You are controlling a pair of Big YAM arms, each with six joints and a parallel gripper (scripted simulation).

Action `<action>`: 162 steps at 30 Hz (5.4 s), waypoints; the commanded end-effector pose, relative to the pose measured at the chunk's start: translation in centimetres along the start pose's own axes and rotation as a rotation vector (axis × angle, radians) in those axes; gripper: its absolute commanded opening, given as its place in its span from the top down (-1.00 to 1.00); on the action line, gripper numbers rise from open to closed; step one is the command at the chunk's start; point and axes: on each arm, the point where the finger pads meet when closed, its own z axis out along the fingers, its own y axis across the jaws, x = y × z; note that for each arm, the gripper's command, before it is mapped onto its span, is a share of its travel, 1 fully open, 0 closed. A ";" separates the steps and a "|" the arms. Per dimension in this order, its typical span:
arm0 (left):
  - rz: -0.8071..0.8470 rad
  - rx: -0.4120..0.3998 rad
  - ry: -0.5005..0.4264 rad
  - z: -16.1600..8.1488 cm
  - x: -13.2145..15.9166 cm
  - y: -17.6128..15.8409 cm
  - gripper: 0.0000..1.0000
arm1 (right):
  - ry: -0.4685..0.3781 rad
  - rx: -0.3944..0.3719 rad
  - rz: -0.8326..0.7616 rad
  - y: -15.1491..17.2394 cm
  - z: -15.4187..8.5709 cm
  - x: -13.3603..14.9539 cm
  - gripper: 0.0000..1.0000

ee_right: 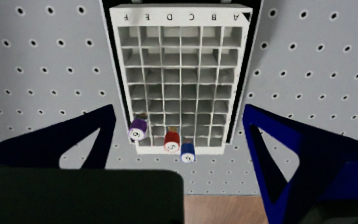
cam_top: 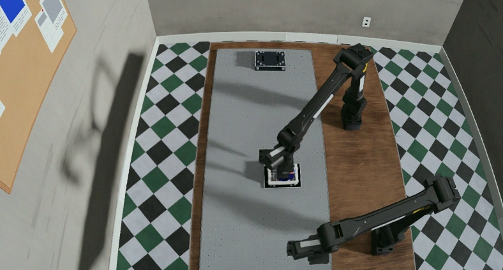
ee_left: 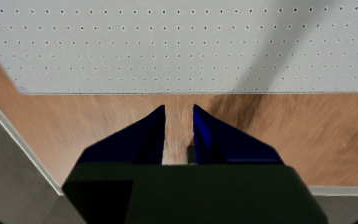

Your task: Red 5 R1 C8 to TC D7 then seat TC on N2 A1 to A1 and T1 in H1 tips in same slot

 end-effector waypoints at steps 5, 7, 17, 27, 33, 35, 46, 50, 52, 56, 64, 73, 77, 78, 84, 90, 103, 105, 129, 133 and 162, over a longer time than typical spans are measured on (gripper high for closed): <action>-0.005 -0.006 -0.030 -1.1 -1.0 0.2 0.51 | 0.007 0.011 0.011 -0.6 2.2 -0.5 -1.00; -0.005 -0.006 -0.030 -1.1 -1.0 0.2 0.51 | 0.006 0.010 0.010 -0.6 2.5 -0.5 -1.00; -0.005 -0.006 -0.030 -1.1 -1.0 0.2 0.51 | 0.007 0.011 0.008 -0.7 3.9 -0.4 -1.00; -0.005 -0.006 -0.030 -1.1 -1.0 0.2 0.51 | -0.003 0.002 0.008 -0.4 3.5 -0.9 -1.00; -0.005 -0.006 -0.030 -1.1 -1.0 0.2 0.51 | -0.006 0.000 0.007 0.0 3.4 -1.2 -1.00; -0.005 -0.006 -0.030 -1.1 -1.0 0.2 0.51 | -0.007 -0.001 0.007 0.1 3.4 -1.4 -1.00; -0.005 -0.006 -0.030 -1.1 -1.0 0.2 0.51 | -0.019 -0.010 0.007 0.6 2.9 -2.0 -1.00; -0.005 -0.006 -0.030 -1.1 -1.0 0.2 0.51 | -0.012 -0.005 0.007 0.4 3.1 -1.7 -1.00; -0.005 -0.006 -0.030 -1.1 -1.0 0.2 0.51 | -0.012 -0.005 0.007 0.4 3.1 -1.7 -1.00; -0.005 -0.006 -0.030 -1.1 -1.0 0.2 0.51 | -0.013 -0.006 0.007 0.4 3.1 -1.8 -1.00; -0.005 -0.006 -0.030 -1.1 -1.0 0.2 0.51 | -0.014 -0.006 0.007 0.5 3.1 -1.8 -1.00; -0.005 -0.006 -0.030 -1.1 -1.0 0.2 0.51 | -0.014 -0.007 0.007 0.5 3.0 -1.8 -0.86; -0.005 -0.006 -0.030 -1.1 -1.0 0.2 0.51 | -0.014 -0.007 0.007 0.5 3.0 -1.8 -0.85; -0.005 -0.006 -0.030 -1.1 -1.0 0.2 0.51 | -0.014 -0.007 0.007 0.5 3.0 -1.8 -0.84; -0.005 -0.006 -0.030 -1.1 -1.0 0.2 0.51 | -0.014 -0.007 0.007 0.5 3.0 -1.8 -0.79; -0.005 -0.006 -0.030 -1.1 -1.0 0.2 0.51 | -0.014 -0.007 0.007 0.5 3.0 -1.8 -0.74; -0.005 -0.006 -0.030 -1.1 -1.0 0.2 0.51 | -0.014 -0.007 0.007 0.5 3.0 -1.8 -0.14; -0.005 -0.006 -0.030 -1.1 -1.0 0.2 0.51 | -0.014 -0.007 0.007 0.5 3.0 -1.8 -0.02; -0.005 -0.006 -0.030 -1.1 -1.0 0.2 0.51 | -0.014 -0.007 0.007 0.5 3.0 -1.8 1.00; -0.005 -0.006 -0.030 -1.1 -1.0 0.2 0.51 | -0.014 -0.007 0.007 0.5 3.0 -1.8 1.00; -0.005 -0.006 -0.030 -1.1 -1.0 0.2 0.51 | -0.035 -0.025 0.007 0.8 0.3 -1.9 1.00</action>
